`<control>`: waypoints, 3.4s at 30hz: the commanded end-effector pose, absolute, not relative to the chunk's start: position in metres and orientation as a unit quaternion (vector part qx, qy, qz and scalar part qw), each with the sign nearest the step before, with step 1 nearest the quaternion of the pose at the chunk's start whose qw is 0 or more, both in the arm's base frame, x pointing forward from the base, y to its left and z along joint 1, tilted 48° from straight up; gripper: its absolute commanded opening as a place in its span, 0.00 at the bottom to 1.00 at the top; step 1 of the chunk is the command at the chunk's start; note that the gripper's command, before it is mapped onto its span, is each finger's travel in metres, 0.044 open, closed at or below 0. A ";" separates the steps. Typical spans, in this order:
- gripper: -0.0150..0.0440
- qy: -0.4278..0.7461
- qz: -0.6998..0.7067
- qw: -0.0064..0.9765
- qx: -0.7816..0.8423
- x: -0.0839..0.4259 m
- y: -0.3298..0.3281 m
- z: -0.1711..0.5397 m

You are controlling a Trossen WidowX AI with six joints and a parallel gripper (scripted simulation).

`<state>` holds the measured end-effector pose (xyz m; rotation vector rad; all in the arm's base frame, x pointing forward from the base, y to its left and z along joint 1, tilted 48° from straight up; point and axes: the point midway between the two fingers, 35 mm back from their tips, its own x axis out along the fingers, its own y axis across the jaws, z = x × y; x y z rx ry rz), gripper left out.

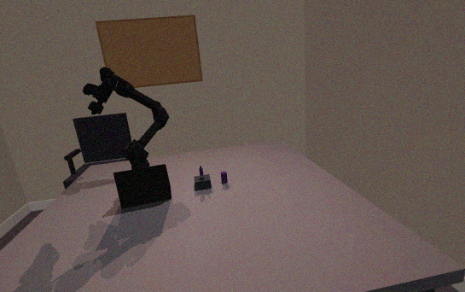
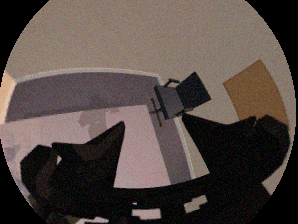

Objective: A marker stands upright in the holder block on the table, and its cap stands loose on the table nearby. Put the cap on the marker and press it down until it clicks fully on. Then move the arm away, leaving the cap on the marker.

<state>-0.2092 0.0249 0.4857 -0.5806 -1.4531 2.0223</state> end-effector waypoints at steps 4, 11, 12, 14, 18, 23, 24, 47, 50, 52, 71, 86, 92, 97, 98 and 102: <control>0.75 -0.578 0.762 0.221 -0.191 -0.228 -0.010 0.477; 0.67 -0.654 0.748 0.028 -0.111 -0.249 -0.118 0.443; 0.67 -0.662 0.743 0.003 -0.099 -0.248 -0.133 0.438; 0.67 -0.676 0.731 -0.048 -0.075 -0.243 -0.162 0.428; 0.67 -0.699 0.700 -0.148 -0.025 -0.224 -0.218 0.406; 0.67 -0.713 0.650 -0.262 0.028 -0.188 -0.278 0.376; 0.67 -0.714 0.637 -0.288 0.039 -0.177 -0.290 0.369; 0.67 -0.665 0.249 -0.679 0.186 0.109 -0.369 0.216; 0.67 -0.652 0.186 -0.709 0.193 0.152 -0.355 0.196; 0.67 -0.644 0.140 -0.726 0.196 0.180 -0.341 0.182; 0.67 -0.578 -0.251 -0.757 0.172 0.340 -0.141 0.088; 0.67 -0.489 -0.573 -0.656 0.048 0.359 0.086 0.053; 0.67 -0.485 -0.584 -0.650 0.040 0.355 0.092 0.049; 0.67 -0.484 -0.585 -0.650 0.040 0.350 0.115 0.027; 0.67 -0.484 -0.585 -0.650 0.039 0.350 0.117 0.025; 0.67 -0.484 -0.585 -0.650 0.039 0.350 0.117 0.025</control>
